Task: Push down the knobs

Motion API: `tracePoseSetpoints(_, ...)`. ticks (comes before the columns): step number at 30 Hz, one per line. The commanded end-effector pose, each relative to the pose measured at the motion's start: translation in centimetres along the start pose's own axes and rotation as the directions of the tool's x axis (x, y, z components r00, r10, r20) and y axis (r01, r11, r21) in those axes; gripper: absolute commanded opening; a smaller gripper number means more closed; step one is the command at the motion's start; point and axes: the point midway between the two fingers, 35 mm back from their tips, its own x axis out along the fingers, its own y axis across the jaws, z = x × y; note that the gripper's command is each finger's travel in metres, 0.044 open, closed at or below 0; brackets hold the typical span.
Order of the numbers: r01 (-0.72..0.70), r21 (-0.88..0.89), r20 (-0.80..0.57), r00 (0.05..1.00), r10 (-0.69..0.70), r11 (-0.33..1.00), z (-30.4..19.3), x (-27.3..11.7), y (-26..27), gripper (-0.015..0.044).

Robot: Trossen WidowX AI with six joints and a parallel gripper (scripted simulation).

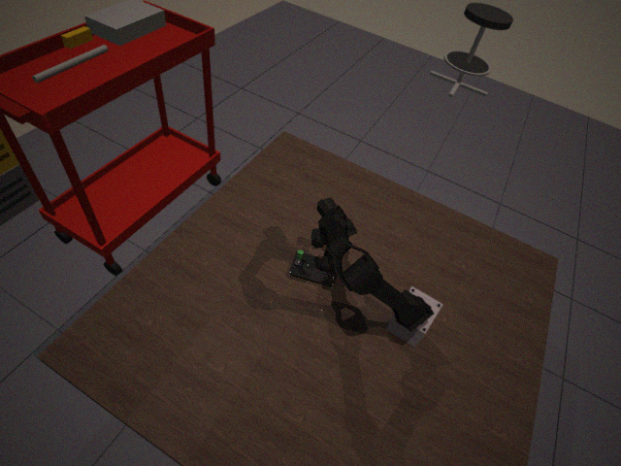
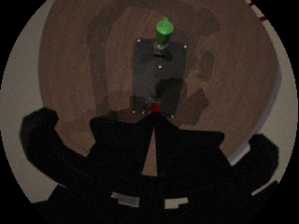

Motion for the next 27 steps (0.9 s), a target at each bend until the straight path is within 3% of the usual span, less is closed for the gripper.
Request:
tracePoseSetpoints(1,-0.010,-0.016,-0.008,1.000,0.010,1.000,0.23,1.33,0.17,0.0000)
tracePoseSetpoints(27,-0.010,-0.016,-0.008,1.000,0.010,1.000,0.23,1.97,0.18,0.0000)
